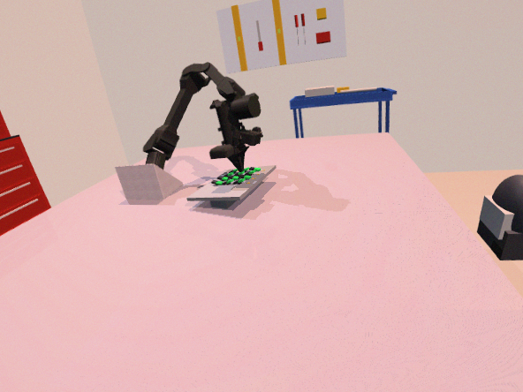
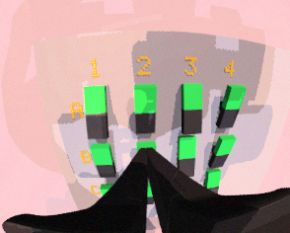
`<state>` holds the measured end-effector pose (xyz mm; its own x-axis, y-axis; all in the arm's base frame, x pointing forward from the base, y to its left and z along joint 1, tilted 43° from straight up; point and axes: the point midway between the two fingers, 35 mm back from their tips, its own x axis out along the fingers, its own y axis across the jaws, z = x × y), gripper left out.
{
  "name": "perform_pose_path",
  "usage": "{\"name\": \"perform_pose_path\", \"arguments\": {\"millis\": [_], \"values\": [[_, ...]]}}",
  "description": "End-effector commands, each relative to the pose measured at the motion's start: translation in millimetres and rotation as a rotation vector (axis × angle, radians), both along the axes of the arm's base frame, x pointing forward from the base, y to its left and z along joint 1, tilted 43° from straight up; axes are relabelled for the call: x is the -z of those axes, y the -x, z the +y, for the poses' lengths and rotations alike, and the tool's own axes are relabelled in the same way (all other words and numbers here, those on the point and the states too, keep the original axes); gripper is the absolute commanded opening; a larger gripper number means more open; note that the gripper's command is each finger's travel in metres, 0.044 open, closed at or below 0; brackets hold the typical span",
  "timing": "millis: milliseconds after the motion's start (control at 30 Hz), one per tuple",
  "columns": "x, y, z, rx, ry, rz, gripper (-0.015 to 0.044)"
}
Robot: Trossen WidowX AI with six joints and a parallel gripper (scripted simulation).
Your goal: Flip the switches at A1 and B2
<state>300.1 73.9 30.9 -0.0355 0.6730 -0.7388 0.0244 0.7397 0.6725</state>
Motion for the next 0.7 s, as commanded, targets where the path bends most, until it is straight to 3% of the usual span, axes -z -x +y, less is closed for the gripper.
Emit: {"name": "perform_pose_path", "arguments": {"millis": [0,667], "values": [[1.8,1.3,1.1,0.003,-0.003,0.008,0.0000],[3.8,1.4,2.9,0.003,-0.003,0.008,0.0000]]}}
